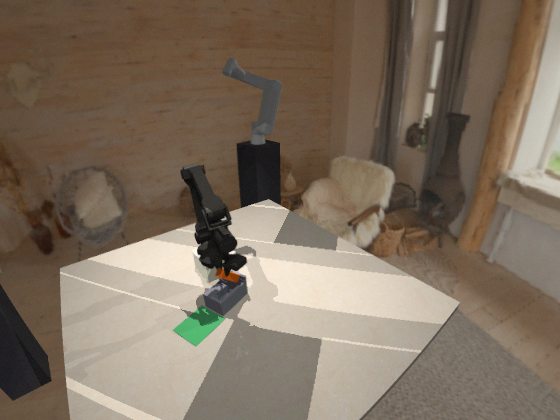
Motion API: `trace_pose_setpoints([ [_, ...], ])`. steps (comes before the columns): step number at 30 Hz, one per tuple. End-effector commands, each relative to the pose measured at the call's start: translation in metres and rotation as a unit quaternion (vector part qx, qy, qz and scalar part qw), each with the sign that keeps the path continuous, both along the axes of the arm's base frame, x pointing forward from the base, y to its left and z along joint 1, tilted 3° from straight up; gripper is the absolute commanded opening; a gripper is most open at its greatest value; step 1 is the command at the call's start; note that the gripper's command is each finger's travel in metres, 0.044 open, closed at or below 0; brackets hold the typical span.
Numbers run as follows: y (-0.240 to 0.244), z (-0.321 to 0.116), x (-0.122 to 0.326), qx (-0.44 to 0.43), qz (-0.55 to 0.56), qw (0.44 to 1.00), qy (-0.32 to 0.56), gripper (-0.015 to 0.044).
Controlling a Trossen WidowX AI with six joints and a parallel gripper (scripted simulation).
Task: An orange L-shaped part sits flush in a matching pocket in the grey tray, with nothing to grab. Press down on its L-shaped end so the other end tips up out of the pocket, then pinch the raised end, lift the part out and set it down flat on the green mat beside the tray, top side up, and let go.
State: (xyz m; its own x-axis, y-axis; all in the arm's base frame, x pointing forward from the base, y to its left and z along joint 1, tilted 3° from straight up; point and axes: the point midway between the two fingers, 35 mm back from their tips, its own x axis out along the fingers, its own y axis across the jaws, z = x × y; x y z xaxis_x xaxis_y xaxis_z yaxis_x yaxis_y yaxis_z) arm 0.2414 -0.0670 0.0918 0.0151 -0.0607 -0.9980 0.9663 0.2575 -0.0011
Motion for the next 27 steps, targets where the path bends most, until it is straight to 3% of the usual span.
trace_pose_setpoints([
  [1,0.001,0.007,0.000,0.002,-0.002,1.000,0.000,0.0000],
  [15,-0.002,0.015,0.000,0.002,-0.002,1.000,0.000,0.0000],
  [27,-0.052,0.015,0.009,-0.001,-0.002,1.000,-0.001,0.0000],
])
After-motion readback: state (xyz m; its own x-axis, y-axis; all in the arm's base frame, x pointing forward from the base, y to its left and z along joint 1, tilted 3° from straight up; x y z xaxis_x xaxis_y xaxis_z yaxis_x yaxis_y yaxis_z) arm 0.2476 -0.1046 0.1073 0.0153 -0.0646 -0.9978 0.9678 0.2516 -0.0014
